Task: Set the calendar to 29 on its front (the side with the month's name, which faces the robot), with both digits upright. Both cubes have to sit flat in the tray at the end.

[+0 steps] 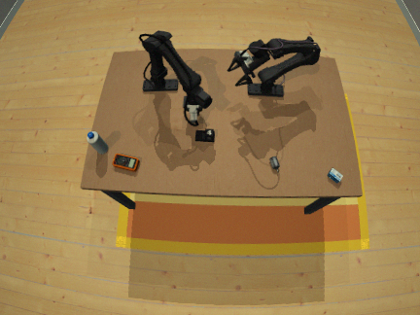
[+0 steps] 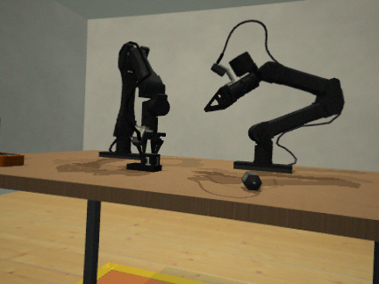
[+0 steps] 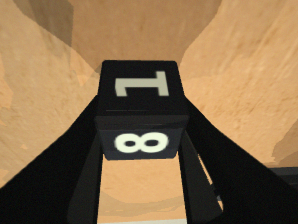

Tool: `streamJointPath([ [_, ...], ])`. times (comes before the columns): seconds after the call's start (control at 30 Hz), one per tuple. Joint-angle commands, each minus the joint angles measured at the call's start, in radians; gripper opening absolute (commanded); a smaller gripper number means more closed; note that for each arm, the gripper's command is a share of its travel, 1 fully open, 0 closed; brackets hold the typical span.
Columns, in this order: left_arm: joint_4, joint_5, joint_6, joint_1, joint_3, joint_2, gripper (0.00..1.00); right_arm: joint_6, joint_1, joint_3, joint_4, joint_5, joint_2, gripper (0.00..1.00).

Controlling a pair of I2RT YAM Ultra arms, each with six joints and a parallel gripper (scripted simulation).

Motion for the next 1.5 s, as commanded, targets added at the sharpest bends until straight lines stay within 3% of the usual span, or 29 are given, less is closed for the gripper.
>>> streamJointPath([
  [0.0, 0.02, 0.014, 0.007, 0.009, -0.008, -0.017, 1.0, 0.0, 0.006, -0.017, 0.019, 0.008, -0.028, 0.12],
  [0.03, 0.02, 0.014, 0.007, 0.009, -0.008, -0.017, 1.0, 0.0, 0.006, -0.017, 0.019, 0.008, -0.028, 0.01],
  [0.07, 0.02, 0.014, 0.007, 0.009, -0.008, -0.017, 1.0, 0.0, 0.006, -0.017, 0.019, 0.008, -0.028, 0.0],
  [0.17, 0.02, 0.014, 0.007, 0.009, -0.008, -0.017, 1.0, 0.0, 0.006, 0.002, -0.021, 0.008, -0.034, 0.34],
  [0.2, 0.02, 0.014, 0.007, 0.009, -0.008, -0.017, 1.0, 0.0, 0.006, 0.023, -0.038, 0.008, -0.042, 0.35],
  [0.67, 0.015, 0.014, -0.001, 0.009, -0.008, -0.017, 1.0, -0.018, 0.011, 0.171, -0.258, 0.016, -0.101, 0.35],
  [0.9, -0.024, -0.212, -0.204, -0.045, 0.0, 0.02, 1.0, -0.089, -0.057, 0.302, -0.31, 0.004, -0.008, 0.35],
  [0.97, -0.024, -0.212, -0.204, -0.045, 0.0, 0.02, 1.0, -0.089, -0.057, 0.302, -0.31, 0.004, -0.008, 0.35],
  [1.17, -0.035, -0.496, -0.422, -0.144, 0.011, 0.054, 1.0, -0.15, -0.125, 0.479, -0.358, -0.005, 0.109, 0.35],
  [1.47, -0.049, -0.833, -0.673, -0.432, 0.018, 0.15, 1.0, -0.178, -0.17, 0.607, -0.386, -0.011, 0.194, 0.35],
])
